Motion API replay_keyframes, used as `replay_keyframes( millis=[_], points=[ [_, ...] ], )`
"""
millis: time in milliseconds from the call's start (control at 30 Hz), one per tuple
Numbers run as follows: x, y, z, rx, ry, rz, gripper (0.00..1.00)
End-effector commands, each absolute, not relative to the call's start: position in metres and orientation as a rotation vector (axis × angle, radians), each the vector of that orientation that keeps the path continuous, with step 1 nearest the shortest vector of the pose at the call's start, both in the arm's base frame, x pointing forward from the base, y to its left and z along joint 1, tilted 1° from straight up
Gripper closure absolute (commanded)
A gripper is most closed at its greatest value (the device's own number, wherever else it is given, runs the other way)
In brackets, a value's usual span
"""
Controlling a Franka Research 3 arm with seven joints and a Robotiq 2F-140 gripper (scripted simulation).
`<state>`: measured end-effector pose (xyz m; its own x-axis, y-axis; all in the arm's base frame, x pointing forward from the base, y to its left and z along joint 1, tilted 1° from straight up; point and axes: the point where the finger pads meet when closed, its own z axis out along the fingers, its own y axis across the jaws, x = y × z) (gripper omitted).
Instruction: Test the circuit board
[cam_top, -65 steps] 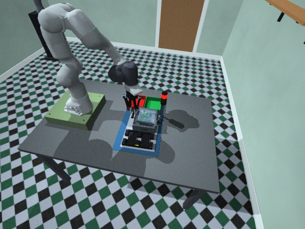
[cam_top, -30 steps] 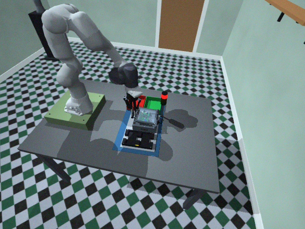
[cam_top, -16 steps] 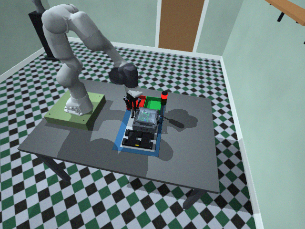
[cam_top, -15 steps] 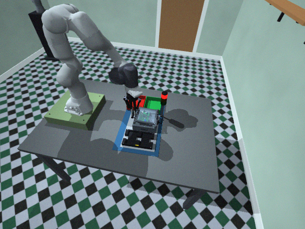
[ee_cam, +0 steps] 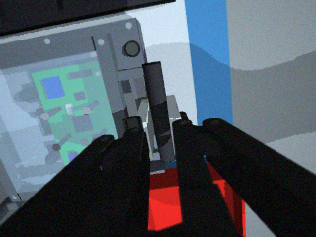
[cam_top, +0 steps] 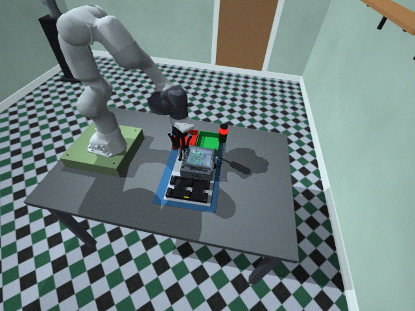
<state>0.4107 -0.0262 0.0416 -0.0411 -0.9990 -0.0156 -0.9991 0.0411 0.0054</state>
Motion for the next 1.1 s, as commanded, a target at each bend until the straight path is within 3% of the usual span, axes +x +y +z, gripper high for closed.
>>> replay_keyframes(
  millis=[0,567,1067],
  points=[
    [0.41,-0.025,0.04,-2.177,2.255,0.025,1.0],
    [0.411,-0.025,0.051,-2.177,2.255,0.025,1.0],
    [0.422,-0.026,0.099,-2.177,2.255,0.025,1.0]
  ],
)
